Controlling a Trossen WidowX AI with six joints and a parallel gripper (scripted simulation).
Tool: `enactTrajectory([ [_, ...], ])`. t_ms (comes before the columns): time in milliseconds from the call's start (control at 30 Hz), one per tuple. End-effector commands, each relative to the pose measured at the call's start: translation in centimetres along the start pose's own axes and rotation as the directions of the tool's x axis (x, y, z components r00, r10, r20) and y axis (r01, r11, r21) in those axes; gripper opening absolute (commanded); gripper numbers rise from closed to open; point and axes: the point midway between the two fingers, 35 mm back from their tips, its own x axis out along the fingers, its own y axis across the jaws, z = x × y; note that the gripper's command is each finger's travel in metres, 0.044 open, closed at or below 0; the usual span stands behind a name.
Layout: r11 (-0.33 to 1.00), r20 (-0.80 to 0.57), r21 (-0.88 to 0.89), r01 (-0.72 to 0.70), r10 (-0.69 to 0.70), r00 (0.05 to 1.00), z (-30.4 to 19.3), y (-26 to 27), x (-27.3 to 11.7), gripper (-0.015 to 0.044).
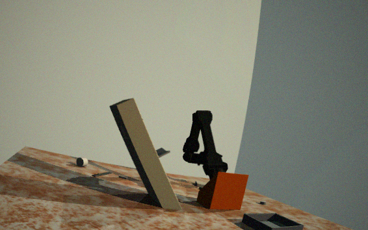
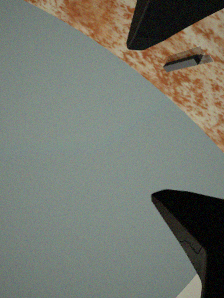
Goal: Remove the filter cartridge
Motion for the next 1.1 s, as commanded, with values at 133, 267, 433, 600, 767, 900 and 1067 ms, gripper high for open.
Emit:
enactTrajectory([
  [133,0.993,-0.108,-0.121,-0.003,-0.01,0.994,-1.7,-0.4,-2.7,0.0269],
  [267,0.966,-0.229,-0.255,-0.036,-0.024,0.973,-3.4,-1.0,-5.9,0.0164],
  [433,0.914,-0.362,-0.389,-0.111,-0.041,0.931,-4.9,-1.7,-9.8,0.0103],
  [600,0.844,-0.481,-0.492,-0.214,-0.059,0.875,-5.8,-2.3,-13.7,0.0103],
  [767,0.735,-0.613,-0.57,-0.366,-0.084,0.786,-6.3,-3.2,-18.5,0.0103],
  [900,0.622,-0.713,-0.591,-0.513,-0.107,0.693,-6.2,-3.9,-22.7,0.0103],
  [1067,0.455,-0.822,-0.548,-0.702,-0.14,0.552,-5.3,-5.0,-28.1,0.0103],
])
